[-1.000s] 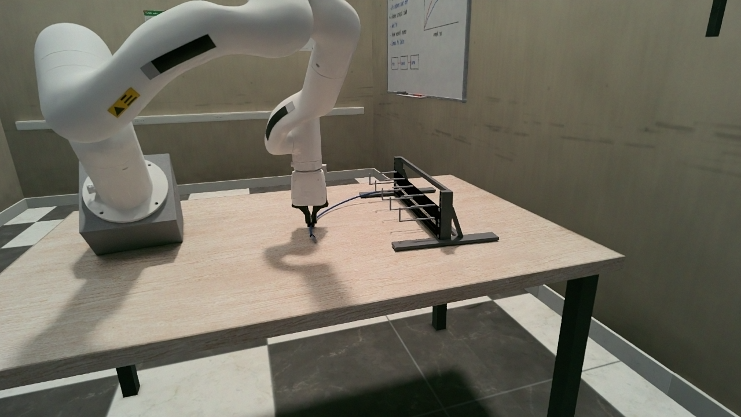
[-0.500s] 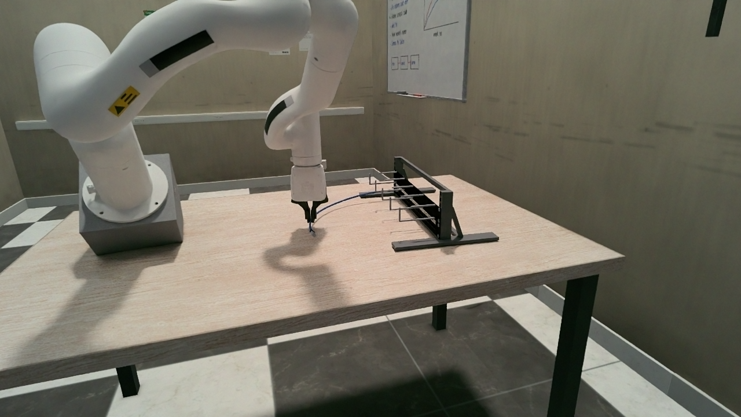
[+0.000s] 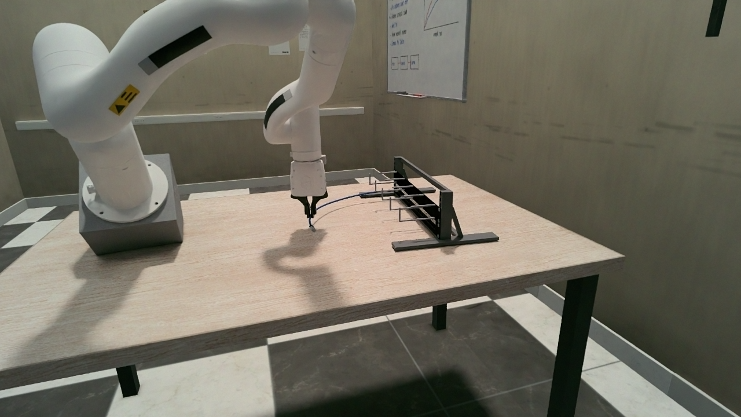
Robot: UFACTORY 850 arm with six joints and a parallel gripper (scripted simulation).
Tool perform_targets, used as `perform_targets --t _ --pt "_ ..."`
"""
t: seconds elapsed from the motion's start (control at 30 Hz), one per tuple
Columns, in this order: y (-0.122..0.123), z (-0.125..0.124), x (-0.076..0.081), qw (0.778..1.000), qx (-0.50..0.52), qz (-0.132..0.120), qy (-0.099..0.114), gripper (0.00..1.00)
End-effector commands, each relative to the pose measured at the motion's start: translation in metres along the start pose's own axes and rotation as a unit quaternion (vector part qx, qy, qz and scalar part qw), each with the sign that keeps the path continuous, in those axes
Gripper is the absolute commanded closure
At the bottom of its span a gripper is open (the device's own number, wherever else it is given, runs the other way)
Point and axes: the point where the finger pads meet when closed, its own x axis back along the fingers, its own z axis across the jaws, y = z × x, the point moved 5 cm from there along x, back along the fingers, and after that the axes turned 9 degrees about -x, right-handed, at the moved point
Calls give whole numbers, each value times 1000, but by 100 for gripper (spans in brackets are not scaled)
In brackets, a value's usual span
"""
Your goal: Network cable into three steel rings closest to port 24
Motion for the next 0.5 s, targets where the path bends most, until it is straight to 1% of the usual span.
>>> perform_targets --t 0.0,0.47 --pt "0 1 3 1000 0 1 1 100" --pt "0 1 7 1000 0 1 1 100"
